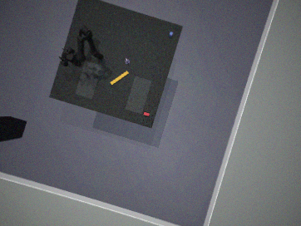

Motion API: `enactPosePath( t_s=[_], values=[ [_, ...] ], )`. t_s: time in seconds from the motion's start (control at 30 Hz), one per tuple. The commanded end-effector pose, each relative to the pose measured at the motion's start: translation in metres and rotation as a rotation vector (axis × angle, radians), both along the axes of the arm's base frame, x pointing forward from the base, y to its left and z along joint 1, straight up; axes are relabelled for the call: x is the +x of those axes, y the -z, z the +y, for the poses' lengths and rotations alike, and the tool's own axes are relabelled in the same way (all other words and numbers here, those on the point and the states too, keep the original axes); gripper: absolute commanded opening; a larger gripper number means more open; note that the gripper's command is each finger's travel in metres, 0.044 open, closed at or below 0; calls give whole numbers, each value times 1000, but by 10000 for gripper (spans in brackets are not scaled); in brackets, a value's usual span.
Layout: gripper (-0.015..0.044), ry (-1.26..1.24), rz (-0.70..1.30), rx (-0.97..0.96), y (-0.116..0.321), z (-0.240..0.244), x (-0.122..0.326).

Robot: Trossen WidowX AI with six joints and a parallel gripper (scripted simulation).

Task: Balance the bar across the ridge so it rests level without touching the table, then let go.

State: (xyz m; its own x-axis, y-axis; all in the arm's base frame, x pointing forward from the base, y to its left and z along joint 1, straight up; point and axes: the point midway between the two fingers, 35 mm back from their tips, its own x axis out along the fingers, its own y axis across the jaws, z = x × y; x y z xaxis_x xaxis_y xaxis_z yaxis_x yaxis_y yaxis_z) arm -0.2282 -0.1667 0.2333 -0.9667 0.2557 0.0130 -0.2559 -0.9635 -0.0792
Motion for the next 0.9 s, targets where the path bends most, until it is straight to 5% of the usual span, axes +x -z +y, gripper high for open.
enactPosePath(
  t_s=[0.0,0.1,0.87],
  values=[
    [374,-5,-1,5,0,-1,0],
    [315,-78,-21,78,-1,-20,3],
    [315,-793,-88,835,20,-179,99]
  ],
)
